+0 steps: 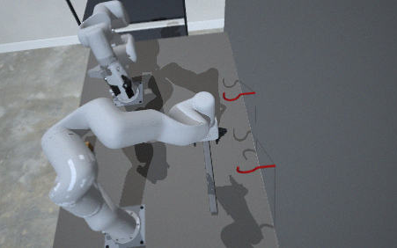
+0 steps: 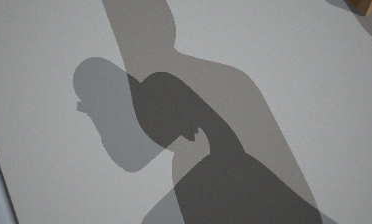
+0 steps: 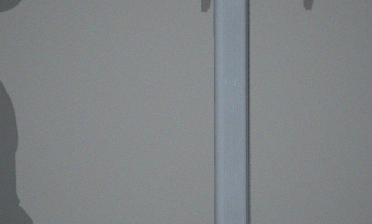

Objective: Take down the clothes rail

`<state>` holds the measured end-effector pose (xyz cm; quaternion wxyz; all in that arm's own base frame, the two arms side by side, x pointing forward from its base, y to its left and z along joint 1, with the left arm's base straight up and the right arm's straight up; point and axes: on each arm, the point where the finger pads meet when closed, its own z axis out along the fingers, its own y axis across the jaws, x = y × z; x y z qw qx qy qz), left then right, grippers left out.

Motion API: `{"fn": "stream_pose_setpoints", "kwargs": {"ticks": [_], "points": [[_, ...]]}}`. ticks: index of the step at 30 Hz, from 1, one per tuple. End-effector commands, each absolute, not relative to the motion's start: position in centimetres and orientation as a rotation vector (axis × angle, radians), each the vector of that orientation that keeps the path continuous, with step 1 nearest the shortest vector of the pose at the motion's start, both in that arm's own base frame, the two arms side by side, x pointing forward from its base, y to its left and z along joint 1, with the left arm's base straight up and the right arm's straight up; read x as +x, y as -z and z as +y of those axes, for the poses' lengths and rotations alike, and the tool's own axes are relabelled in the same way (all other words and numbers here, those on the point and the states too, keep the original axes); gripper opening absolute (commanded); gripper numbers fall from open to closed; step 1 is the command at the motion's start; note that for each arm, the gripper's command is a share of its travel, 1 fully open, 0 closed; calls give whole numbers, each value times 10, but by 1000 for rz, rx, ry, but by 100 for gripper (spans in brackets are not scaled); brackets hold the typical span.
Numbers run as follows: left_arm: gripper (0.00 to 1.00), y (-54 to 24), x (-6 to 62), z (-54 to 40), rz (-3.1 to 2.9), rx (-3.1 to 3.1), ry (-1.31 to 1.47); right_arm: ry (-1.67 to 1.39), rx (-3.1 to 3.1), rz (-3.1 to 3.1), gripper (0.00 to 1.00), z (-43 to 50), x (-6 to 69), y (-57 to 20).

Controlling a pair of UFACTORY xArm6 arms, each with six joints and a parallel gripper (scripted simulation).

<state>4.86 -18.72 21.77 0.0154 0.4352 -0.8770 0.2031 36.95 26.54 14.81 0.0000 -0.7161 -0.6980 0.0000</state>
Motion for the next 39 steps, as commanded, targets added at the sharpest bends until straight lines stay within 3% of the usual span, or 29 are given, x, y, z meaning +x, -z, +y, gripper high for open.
{"fn": "stream_pose_setpoints", "kwargs": {"ticks": [1,39], "points": [[100,-218,49,-187,-2728,1354,-634,4,-2250,-2193,100,266,367,-156],[100,-218,49,-187,-2728,1354,-634,4,-2250,-2193,100,266,343,-208]]}}
